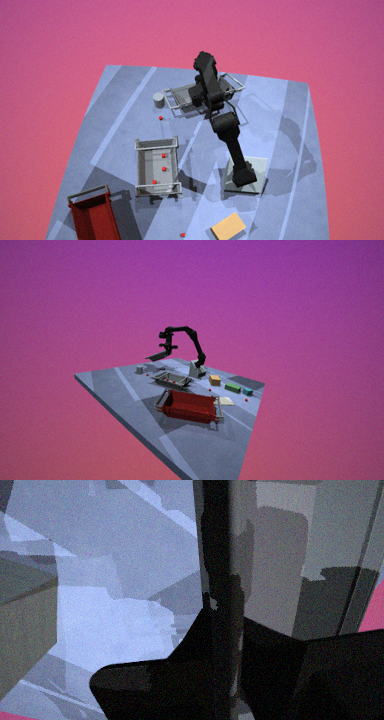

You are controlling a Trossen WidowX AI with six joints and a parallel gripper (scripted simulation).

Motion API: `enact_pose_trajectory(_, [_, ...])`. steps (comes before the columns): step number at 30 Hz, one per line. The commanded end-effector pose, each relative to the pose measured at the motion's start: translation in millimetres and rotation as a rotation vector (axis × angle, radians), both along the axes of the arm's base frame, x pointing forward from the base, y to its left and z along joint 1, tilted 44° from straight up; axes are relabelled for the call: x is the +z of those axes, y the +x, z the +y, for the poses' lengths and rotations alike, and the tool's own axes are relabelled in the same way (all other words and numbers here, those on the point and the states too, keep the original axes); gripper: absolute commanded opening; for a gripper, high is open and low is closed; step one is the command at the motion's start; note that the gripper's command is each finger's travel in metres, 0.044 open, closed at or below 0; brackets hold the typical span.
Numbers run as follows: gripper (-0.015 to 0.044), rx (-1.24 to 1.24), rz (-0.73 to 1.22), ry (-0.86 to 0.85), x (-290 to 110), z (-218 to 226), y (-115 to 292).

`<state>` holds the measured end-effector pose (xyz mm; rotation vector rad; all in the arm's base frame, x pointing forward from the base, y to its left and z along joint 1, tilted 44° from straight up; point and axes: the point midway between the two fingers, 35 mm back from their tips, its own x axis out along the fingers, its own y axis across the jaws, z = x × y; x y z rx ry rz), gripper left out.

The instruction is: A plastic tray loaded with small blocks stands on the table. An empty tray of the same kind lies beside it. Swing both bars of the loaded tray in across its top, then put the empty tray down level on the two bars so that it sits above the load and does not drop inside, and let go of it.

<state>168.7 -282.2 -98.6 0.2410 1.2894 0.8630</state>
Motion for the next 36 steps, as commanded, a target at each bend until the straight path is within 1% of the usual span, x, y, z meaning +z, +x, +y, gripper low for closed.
enact_pose_trajectory(1, [0.0, 0.038, -0.058, -0.035, 15, -3, 12])
enact_pose_trajectory(18, [0.0, 0.247, -0.247, -0.055, 53, 26, 60])
enact_pose_trajectory(36, [0.0, 0.472, -0.452, -0.064, 92, 68, 102])
